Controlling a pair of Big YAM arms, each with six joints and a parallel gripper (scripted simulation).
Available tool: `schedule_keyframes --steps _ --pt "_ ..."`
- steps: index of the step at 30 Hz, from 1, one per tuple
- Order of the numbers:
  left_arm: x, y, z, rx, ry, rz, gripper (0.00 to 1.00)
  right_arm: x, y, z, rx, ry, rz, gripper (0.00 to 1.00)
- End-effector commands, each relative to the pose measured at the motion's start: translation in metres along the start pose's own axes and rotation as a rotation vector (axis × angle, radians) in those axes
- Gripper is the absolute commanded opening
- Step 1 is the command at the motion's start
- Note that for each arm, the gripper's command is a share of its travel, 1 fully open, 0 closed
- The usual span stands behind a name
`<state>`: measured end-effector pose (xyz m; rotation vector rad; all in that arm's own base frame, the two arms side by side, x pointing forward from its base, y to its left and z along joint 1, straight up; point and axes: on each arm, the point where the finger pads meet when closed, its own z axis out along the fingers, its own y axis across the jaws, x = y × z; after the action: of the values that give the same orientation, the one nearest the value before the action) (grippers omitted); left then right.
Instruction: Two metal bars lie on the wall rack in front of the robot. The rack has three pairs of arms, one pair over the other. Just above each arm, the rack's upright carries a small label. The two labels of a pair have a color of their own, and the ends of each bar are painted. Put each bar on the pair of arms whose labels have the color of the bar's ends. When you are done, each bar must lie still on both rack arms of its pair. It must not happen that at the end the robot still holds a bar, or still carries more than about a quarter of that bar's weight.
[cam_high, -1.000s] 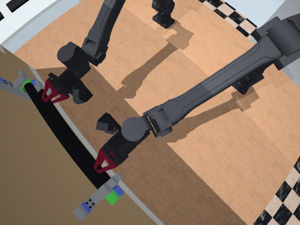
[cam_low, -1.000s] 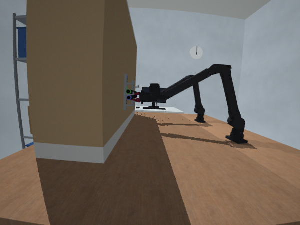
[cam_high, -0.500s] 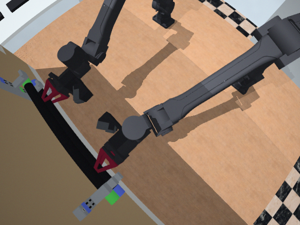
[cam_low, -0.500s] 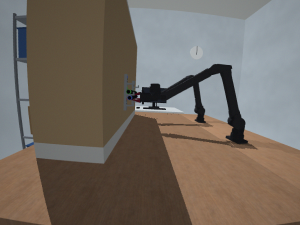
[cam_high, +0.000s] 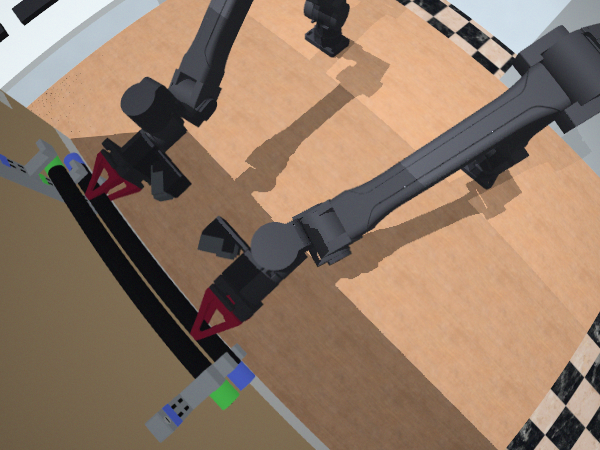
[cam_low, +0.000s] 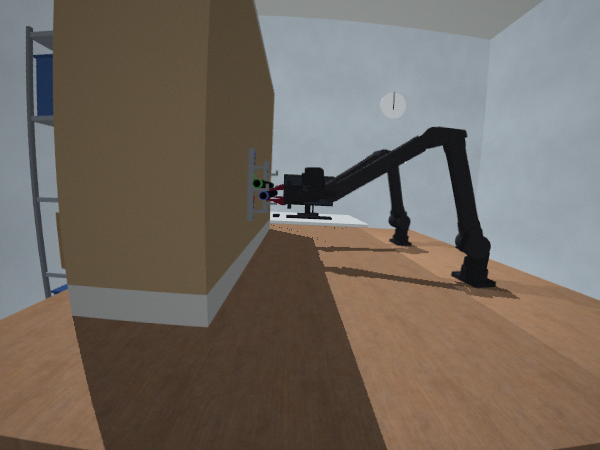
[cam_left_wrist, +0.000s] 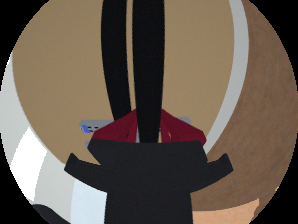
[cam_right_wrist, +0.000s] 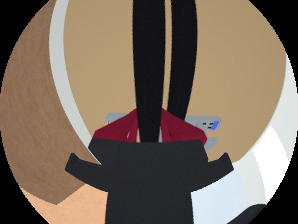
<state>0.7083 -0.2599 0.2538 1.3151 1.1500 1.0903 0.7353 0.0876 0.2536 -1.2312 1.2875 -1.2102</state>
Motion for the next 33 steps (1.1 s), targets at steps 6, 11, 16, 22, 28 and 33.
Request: schedule_keyframes --steps 6,11,16,22,28,33 --pt "0.003 0.046 -0.012 -0.095 0.01 -0.016 0.0 0.009 -0.048 -0.014 0.098 0.013 0.028 0.0" --pt "0.003 0.044 -0.015 -0.095 0.01 -0.016 0.0 0.009 -0.047 -0.017 0.098 0.013 0.028 0.0" --pt "0.003 0.041 -0.019 -0.095 0.01 -0.016 0.0 0.009 -0.044 -0.021 0.098 0.013 0.028 0.0" --pt "0.004 0.038 -0.025 -0.095 0.01 -0.016 0.0 0.008 -0.041 -0.027 0.098 0.013 0.028 0.0" --pt "0.004 0.036 -0.027 -0.095 0.01 -0.016 0.0 0.008 -0.039 -0.029 0.098 0.013 0.028 0.0" --pt "0.005 0.034 -0.027 -0.095 0.01 -0.016 0.0 0.007 -0.037 -0.029 0.098 0.013 0.028 0.0"
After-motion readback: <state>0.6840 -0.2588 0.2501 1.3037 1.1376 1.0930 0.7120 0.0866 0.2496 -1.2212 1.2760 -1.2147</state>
